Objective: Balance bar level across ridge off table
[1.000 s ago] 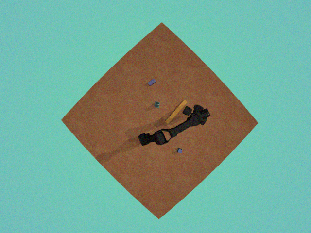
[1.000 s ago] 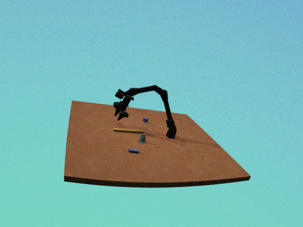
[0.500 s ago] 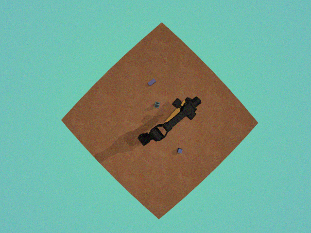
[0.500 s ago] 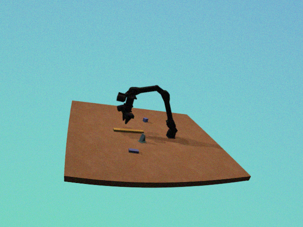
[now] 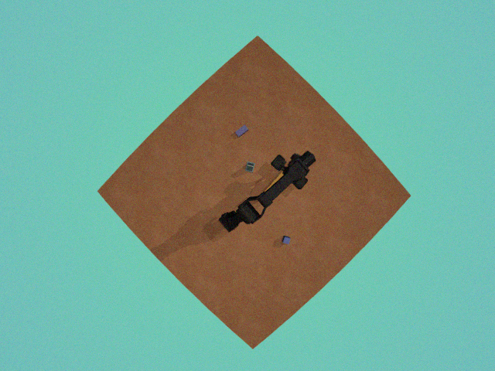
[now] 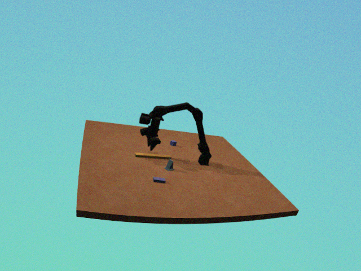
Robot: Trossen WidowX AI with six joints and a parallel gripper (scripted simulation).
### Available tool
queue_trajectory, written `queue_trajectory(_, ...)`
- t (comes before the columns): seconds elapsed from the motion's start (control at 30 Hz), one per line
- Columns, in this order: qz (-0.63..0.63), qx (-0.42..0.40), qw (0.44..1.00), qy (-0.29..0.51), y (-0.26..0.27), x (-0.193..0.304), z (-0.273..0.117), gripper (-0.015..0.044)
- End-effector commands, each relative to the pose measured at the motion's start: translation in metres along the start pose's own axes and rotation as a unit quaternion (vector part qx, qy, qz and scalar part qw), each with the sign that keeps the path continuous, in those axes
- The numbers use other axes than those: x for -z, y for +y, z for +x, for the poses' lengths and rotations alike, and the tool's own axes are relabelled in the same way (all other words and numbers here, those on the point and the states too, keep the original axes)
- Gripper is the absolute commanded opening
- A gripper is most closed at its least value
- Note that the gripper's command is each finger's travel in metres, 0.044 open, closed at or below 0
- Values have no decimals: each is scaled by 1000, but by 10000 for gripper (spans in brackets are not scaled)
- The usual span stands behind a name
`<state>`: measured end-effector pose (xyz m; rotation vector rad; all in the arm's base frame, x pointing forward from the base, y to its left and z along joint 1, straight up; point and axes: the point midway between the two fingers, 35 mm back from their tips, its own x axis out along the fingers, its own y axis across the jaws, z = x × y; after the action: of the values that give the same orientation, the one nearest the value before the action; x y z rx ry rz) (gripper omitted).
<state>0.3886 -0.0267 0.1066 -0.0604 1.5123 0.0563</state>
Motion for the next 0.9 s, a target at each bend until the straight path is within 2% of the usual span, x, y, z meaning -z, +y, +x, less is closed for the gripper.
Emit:
queue_trajectory(0.0,3,0,1000,11,0,5,27,315)
queue_trajectory(0.87,3,0,1000,11,0,5,54,315)
